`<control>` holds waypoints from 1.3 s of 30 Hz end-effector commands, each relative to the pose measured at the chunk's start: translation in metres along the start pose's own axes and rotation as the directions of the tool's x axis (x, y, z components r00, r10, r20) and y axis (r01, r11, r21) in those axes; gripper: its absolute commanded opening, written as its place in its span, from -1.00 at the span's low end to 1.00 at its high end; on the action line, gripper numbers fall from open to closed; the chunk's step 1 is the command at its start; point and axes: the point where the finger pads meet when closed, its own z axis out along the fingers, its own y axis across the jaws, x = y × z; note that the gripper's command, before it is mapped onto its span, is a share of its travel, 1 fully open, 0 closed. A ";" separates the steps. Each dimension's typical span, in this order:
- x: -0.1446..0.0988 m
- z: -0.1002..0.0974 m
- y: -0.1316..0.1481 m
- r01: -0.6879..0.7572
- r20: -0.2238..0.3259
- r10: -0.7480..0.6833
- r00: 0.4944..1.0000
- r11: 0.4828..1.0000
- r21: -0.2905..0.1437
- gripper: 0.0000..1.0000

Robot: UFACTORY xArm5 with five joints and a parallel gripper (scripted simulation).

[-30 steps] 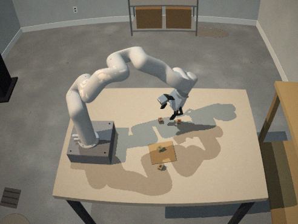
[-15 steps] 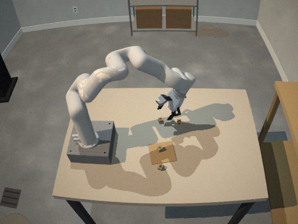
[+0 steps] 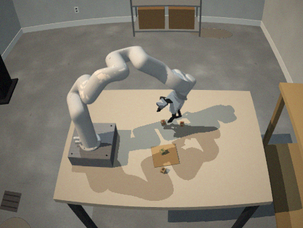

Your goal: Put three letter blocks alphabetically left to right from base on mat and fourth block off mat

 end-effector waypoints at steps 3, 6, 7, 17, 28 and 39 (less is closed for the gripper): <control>0.002 0.001 0.002 0.019 -0.002 -0.019 1.000 1.000 0.001 1.00; 0.002 0.001 0.002 0.019 -0.002 -0.019 1.000 1.000 0.001 1.00; 0.002 0.001 0.002 0.019 -0.002 -0.019 1.000 1.000 0.001 1.00; 0.005 0.005 0.006 0.048 -0.011 -0.048 0.999 0.999 -0.001 1.00; 0.006 0.005 0.006 0.052 -0.012 -0.052 0.999 0.999 -0.001 1.00; 0.006 0.005 0.006 0.052 -0.012 -0.052 0.999 0.999 -0.001 1.00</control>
